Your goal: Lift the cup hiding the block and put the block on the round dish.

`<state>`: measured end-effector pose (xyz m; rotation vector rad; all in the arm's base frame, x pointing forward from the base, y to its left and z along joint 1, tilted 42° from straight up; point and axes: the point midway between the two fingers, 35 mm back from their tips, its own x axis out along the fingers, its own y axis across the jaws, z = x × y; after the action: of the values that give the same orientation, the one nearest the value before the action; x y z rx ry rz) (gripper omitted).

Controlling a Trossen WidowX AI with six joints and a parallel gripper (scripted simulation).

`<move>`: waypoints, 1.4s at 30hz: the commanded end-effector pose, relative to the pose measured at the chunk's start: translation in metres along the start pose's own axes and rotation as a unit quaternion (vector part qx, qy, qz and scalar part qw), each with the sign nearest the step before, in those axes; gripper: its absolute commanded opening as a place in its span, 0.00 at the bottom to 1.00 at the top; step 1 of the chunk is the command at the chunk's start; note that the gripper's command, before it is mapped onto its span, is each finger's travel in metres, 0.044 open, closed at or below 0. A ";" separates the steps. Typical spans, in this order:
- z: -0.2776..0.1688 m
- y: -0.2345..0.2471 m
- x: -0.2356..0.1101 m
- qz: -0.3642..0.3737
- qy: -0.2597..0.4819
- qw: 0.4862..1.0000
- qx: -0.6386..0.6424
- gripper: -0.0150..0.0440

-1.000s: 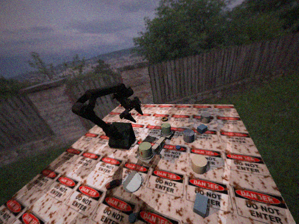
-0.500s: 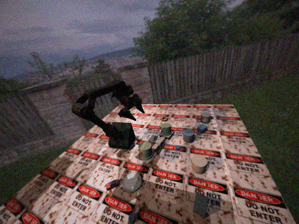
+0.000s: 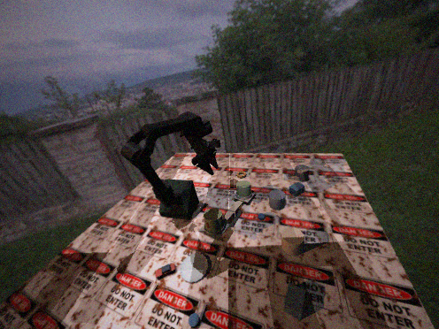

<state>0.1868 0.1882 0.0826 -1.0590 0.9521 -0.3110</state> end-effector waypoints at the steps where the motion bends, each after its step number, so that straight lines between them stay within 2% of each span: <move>1: 0.009 0.009 0.009 0.013 0.027 0.998 -0.052 1.00; 11: 0.034 0.029 0.039 0.062 0.080 0.978 -0.185 1.00; 22: 0.056 0.049 0.072 0.139 0.115 0.923 -0.341 1.00; 34: 0.078 0.069 0.113 0.232 0.108 0.834 -0.490 1.00; 42: 0.078 0.071 0.119 0.237 0.106 0.828 -0.498 1.00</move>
<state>0.3013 0.1955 -0.0217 -1.6817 1.6041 0.5608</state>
